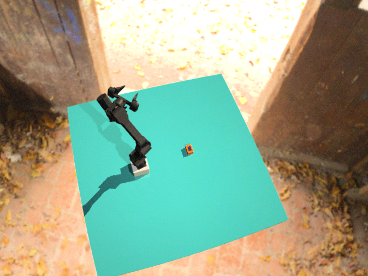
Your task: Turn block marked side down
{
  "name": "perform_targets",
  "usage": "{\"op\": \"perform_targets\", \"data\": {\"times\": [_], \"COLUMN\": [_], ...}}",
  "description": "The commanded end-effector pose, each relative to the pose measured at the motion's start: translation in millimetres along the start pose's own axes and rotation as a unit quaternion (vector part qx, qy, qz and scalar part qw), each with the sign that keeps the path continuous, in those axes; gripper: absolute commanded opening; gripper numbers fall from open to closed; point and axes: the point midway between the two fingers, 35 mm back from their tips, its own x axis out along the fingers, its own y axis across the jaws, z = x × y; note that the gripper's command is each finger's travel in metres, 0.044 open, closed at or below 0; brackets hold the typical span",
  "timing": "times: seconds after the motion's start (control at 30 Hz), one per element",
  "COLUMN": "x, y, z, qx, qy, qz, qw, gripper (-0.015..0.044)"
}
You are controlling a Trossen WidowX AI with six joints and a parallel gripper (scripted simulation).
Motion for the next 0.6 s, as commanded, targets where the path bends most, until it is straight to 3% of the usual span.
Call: {"op": "perform_targets", "data": {"times": [0.0,0.33,0.57], "x": [1.3,89.3,166.1], "y": [-0.5,2.3,52.9], "z": [1.1,65.2,116.7], "qx": [0.004,0.226,0.402], "qy": [-0.001,-0.060,-0.066], "qz": [0.002,0.141,0.285], "qw": [1.000,0.962,0.867], "gripper": [0.0426,0.0440,0.0440]}}
